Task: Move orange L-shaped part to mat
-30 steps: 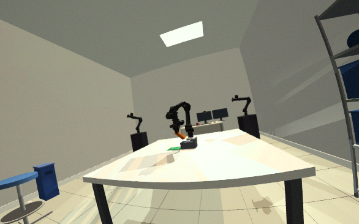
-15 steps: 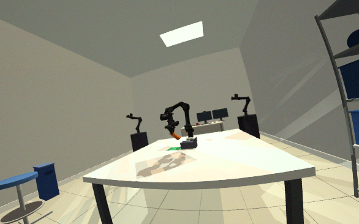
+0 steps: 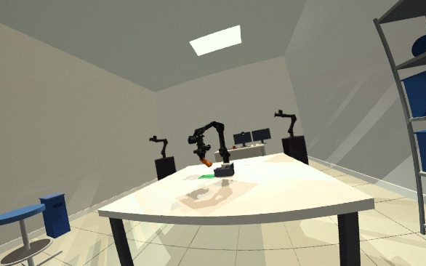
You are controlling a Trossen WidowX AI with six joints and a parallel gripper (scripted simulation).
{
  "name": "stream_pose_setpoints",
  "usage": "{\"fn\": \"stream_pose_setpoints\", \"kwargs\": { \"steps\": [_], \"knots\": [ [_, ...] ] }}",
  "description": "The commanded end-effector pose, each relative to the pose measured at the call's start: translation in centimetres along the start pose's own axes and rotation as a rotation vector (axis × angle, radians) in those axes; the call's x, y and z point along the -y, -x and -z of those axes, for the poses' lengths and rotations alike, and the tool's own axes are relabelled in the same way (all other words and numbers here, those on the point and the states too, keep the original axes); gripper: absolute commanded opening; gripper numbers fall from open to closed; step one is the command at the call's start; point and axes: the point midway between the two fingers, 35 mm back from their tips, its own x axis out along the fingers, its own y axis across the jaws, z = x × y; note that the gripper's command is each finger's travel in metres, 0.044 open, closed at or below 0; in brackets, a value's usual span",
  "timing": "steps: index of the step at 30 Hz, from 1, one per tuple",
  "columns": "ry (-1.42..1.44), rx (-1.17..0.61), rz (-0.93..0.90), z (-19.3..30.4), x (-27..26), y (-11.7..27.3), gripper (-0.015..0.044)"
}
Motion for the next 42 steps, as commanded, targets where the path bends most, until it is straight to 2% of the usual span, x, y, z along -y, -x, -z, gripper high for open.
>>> {"fn": "stream_pose_setpoints", "kwargs": {
  "steps": [1,42],
  "knots": [
    [0.002,0.006,-0.006,-0.1,-0.1,-0.8,0.0000],
    [0.002,0.006,-0.006,-0.1,-0.2,-7.3,0.0000]
  ]
}}
